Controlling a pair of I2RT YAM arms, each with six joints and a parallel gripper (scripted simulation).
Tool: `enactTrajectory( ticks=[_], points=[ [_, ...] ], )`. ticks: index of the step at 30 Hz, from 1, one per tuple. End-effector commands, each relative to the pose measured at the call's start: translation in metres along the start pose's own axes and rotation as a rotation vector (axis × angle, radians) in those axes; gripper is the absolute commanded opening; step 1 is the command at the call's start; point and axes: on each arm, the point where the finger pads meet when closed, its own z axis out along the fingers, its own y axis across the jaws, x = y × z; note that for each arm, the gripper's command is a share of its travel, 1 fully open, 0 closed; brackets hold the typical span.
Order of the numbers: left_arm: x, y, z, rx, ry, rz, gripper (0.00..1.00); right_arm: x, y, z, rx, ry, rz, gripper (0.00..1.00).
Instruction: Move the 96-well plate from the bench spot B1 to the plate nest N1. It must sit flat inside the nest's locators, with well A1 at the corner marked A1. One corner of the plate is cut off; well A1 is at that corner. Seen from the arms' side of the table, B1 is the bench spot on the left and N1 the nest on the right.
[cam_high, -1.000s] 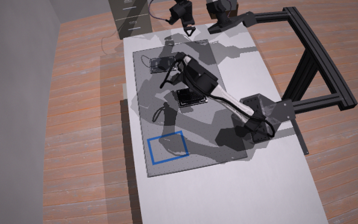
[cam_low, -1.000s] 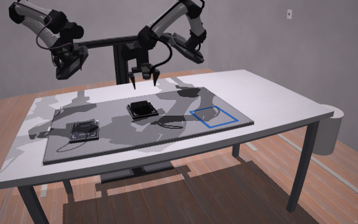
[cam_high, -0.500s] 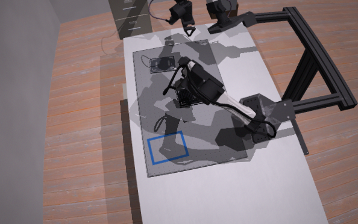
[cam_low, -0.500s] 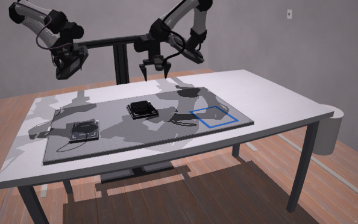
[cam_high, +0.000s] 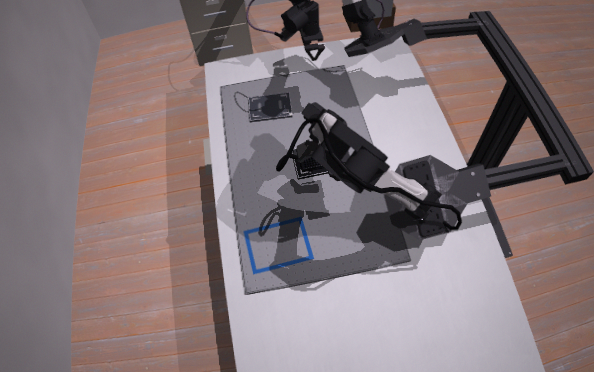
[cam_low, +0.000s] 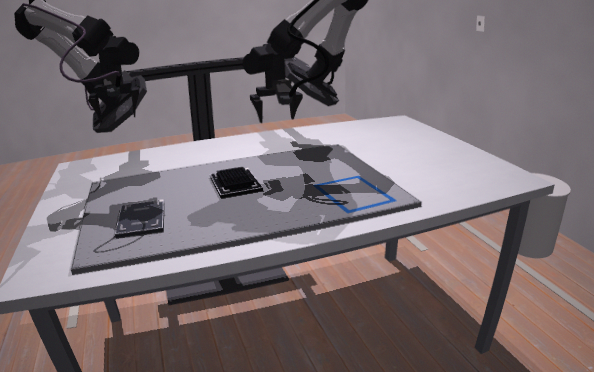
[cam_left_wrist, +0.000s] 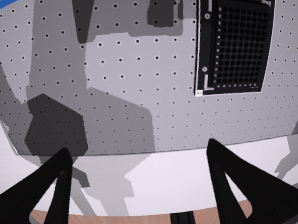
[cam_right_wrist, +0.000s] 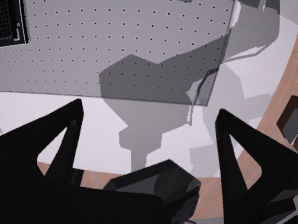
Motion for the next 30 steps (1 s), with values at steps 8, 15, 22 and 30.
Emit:
enactTrajectory(
  ticks=[8,15,22,30],
  points=[
    [0.005,0.052,-0.018,-0.014,-0.001,0.001,1.00,0.000,0.000,-0.002,-0.001,-0.001,0.008,1.00],
    [0.010,0.075,-0.028,-0.015,0.000,0.003,1.00,0.000,0.000,-0.002,-0.001,-0.001,0.008,1.00],
    [0.016,0.106,-0.041,-0.017,0.001,0.005,1.00,0.000,0.000,-0.002,-0.001,-0.001,0.008,1.00],
    [0.024,0.142,-0.056,-0.019,0.002,0.008,1.00,0.000,0.000,-0.002,-0.001,-0.001,0.008,1.00]
  ],
)
